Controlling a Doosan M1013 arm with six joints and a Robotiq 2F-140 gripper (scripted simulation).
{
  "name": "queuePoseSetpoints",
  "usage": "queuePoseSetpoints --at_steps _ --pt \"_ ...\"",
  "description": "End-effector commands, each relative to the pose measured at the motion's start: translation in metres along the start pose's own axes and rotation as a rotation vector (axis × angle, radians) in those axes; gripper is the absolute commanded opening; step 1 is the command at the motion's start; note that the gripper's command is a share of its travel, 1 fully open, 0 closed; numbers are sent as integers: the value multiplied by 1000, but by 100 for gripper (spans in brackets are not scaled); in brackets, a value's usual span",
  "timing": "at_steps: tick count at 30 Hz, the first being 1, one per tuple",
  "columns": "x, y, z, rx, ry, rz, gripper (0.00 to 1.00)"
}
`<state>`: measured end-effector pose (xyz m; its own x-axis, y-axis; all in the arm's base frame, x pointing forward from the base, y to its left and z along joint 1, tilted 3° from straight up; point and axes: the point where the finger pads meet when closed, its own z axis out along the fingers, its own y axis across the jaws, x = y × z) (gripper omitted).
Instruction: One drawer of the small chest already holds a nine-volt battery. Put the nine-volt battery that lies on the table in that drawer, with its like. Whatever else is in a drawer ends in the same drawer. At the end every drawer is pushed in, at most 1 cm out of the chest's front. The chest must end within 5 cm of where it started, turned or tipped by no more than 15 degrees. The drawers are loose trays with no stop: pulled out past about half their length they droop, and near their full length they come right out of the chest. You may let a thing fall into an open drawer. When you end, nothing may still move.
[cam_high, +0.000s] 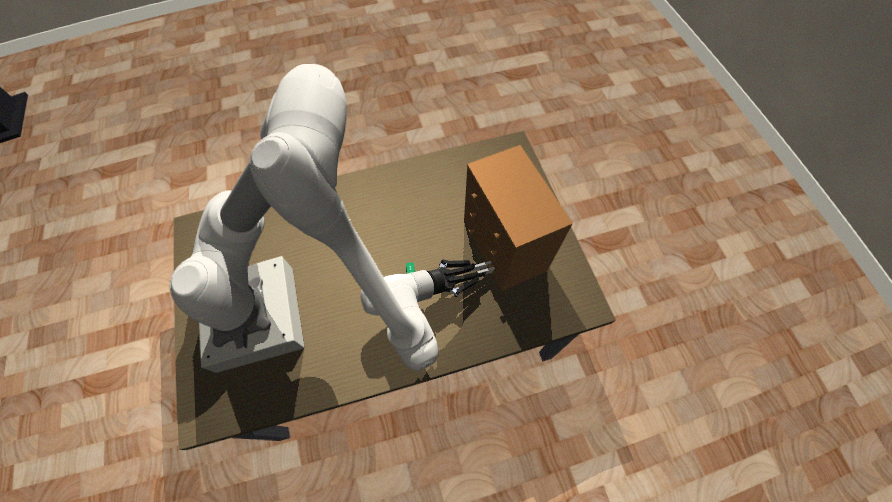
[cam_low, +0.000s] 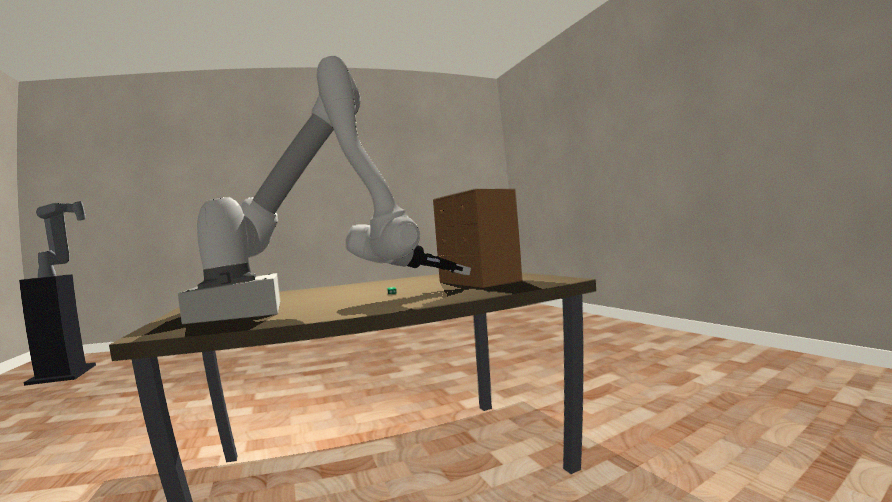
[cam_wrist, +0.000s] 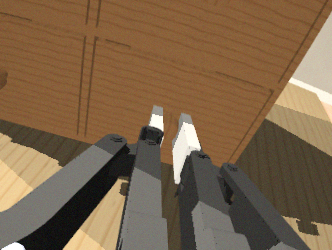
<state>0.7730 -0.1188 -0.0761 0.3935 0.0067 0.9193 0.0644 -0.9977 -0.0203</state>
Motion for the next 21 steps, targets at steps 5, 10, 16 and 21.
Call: queuePoseSetpoints --at_steps 5,10,16,21 --pt "-1 0 -2 0 0 0 8" --pt "-1 0 -3 0 0 0 8" --pt "-3 0 -7 0 0 0 8" --pt "-4 0 -12 0 0 0 8"
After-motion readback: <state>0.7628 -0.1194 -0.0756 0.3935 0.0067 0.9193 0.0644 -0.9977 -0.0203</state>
